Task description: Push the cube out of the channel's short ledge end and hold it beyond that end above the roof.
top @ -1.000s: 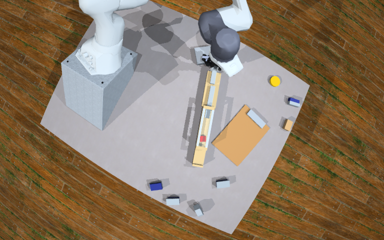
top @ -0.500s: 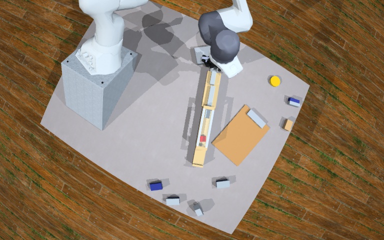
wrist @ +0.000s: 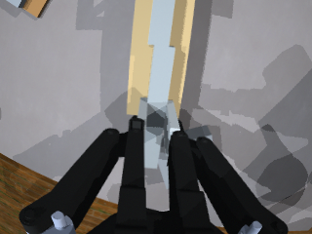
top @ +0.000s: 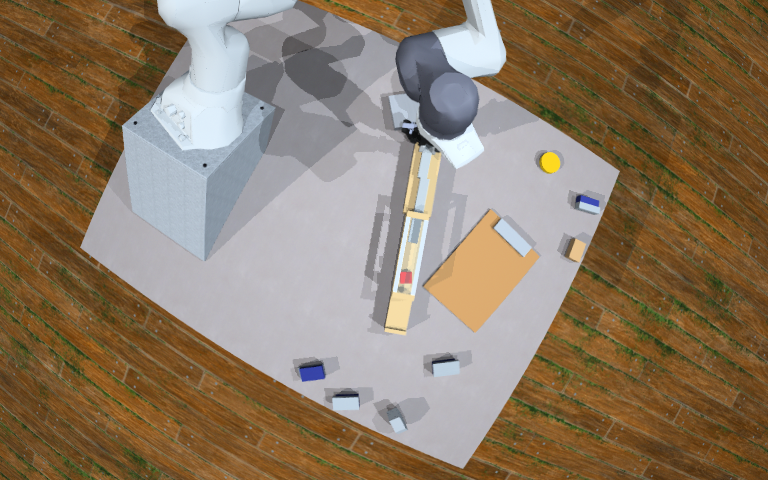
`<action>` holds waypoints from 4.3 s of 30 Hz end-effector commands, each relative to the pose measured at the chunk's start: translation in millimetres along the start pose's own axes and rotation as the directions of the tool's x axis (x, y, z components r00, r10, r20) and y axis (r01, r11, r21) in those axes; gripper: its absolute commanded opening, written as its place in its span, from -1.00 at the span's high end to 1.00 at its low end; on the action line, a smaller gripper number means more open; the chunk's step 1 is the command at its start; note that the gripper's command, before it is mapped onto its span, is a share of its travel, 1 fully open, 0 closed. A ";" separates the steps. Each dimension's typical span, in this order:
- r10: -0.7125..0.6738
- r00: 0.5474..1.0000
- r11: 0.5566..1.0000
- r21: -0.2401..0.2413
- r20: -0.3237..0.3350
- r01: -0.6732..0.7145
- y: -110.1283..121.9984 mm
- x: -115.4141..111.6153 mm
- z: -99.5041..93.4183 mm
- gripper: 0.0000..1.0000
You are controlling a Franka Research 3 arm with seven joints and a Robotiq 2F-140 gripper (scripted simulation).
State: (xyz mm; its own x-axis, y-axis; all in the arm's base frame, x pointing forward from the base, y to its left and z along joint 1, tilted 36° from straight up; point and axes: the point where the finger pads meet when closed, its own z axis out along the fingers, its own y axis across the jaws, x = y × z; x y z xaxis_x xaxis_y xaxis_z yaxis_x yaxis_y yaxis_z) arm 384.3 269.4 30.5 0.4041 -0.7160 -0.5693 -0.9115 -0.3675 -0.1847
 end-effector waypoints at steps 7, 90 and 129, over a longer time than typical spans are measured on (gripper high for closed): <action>-0.014 1.000 1.000 0.005 -0.008 0.015 -3.2 28.5 -2.2 1.00; -0.014 1.000 1.000 0.005 -0.008 0.015 -6.3 129.3 -3.0 1.00; -0.014 1.000 1.000 0.005 -0.008 0.015 -6.3 129.3 -3.0 0.55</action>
State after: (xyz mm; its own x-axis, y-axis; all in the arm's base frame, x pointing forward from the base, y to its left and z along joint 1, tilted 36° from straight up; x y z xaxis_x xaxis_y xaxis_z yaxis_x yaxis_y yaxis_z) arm 440.5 179.8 -39.6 0.4111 -0.7161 -0.5641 -0.9087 -0.3715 -0.1906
